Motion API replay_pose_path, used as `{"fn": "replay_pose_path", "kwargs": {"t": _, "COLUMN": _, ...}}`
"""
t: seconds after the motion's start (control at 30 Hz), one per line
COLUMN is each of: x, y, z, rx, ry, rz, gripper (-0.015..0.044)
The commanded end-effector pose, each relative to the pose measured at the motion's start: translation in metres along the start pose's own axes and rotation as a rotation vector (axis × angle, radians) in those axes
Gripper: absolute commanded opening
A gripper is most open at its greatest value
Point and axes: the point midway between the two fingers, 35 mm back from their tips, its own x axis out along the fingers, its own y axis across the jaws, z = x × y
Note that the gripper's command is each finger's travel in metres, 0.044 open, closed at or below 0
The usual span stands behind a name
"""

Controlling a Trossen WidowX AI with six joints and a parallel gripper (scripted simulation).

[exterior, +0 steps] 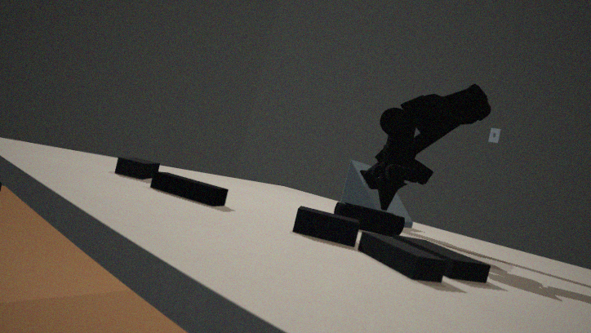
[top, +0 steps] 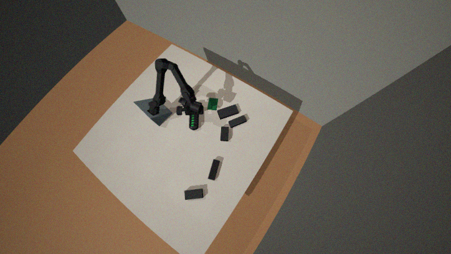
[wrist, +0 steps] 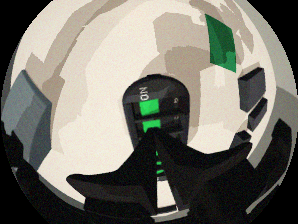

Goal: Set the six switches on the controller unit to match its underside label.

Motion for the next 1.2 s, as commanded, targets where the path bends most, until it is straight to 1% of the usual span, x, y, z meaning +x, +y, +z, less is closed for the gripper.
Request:
{"fn": "replay_pose_path", "kwargs": {"t": 0.0, "x": 0.007, "y": 0.002, "z": 0.000, "rx": 0.003, "ry": 0.001, "rz": 0.005, "gripper": 0.0000}}
{"fn": "replay_pose_path", "kwargs": {"t": 0.2, "x": 0.014, "y": 0.002, "z": 0.000, "rx": 0.003, "ry": 0.001, "rz": 0.005, "gripper": 0.0000}}
{"fn": "replay_pose_path", "kwargs": {"t": 0.6, "x": 0.014, "y": 0.002, "z": 0.000, "rx": 0.003, "ry": 0.001, "rz": 0.005, "gripper": 0.0000}}
{"fn": "replay_pose_path", "kwargs": {"t": 0.67, "x": 0.004, "y": 0.001, "z": 0.000, "rx": 0.002, "ry": -0.001, "rz": 0.005, "gripper": 0.0000}}
{"fn": "replay_pose_path", "kwargs": {"t": 0.77, "x": -0.028, "y": 0.001, "z": -0.001, "rx": 0.003, "ry": 0.002, "rz": 0.006, "gripper": 0.0000}}
{"fn": "replay_pose_path", "kwargs": {"t": 0.97, "x": -0.031, "y": 0.001, "z": -0.002, "rx": 0.003, "ry": 0.002, "rz": 0.006, "gripper": 0.0000}}
{"fn": "replay_pose_path", "kwargs": {"t": 1.03, "x": -0.031, "y": -0.005, "z": -0.014, "rx": 0.003, "ry": 0.003, "rz": 0.007, "gripper": 0.0000}}
{"fn": "replay_pose_path", "kwargs": {"t": 1.17, "x": -0.031, "y": -0.017, "z": -0.054, "rx": 0.002, "ry": 0.004, "rz": 0.006, "gripper": 0.0000}}
